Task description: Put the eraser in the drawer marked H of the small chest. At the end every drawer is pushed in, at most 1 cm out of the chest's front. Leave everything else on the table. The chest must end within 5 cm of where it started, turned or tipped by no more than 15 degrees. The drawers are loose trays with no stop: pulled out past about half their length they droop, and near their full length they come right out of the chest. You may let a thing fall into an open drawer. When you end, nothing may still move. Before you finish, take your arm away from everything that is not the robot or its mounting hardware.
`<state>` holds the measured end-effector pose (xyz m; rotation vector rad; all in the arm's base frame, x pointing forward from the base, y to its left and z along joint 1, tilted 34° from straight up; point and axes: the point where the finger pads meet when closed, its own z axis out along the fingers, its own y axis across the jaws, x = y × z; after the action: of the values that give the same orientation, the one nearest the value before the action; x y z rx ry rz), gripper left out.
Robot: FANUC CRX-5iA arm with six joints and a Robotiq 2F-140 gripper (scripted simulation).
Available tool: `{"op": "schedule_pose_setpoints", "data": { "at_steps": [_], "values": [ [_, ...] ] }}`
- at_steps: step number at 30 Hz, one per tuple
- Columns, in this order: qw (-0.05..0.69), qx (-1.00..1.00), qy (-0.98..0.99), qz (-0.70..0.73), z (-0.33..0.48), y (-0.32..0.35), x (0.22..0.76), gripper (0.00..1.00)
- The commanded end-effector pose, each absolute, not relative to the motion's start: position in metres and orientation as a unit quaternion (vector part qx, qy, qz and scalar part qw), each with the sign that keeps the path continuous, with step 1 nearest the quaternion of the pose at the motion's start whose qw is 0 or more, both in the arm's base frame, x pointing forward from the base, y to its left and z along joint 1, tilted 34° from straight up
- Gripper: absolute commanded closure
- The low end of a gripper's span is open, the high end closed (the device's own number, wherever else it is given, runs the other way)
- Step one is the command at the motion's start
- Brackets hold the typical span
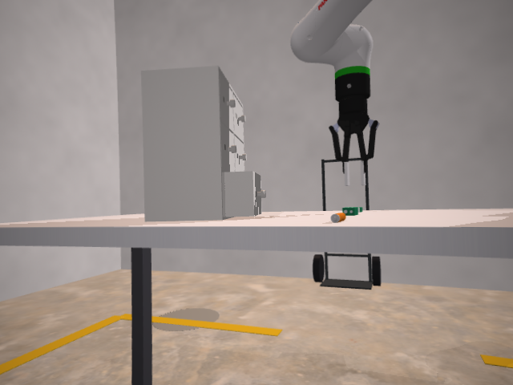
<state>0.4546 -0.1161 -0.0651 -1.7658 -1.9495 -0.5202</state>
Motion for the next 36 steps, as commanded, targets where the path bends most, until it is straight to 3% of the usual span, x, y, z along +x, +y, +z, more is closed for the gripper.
{"op": "schedule_pose_setpoints", "data": {
  "at_steps": [1, 36],
  "values": [
    [0.228, -0.641, -0.708, -0.189, -0.065, -0.116, 0.455, 0.77],
    [0.228, -0.641, -0.708, -0.189, -0.108, -0.087, 0.451, 0.77]
  ]
}}
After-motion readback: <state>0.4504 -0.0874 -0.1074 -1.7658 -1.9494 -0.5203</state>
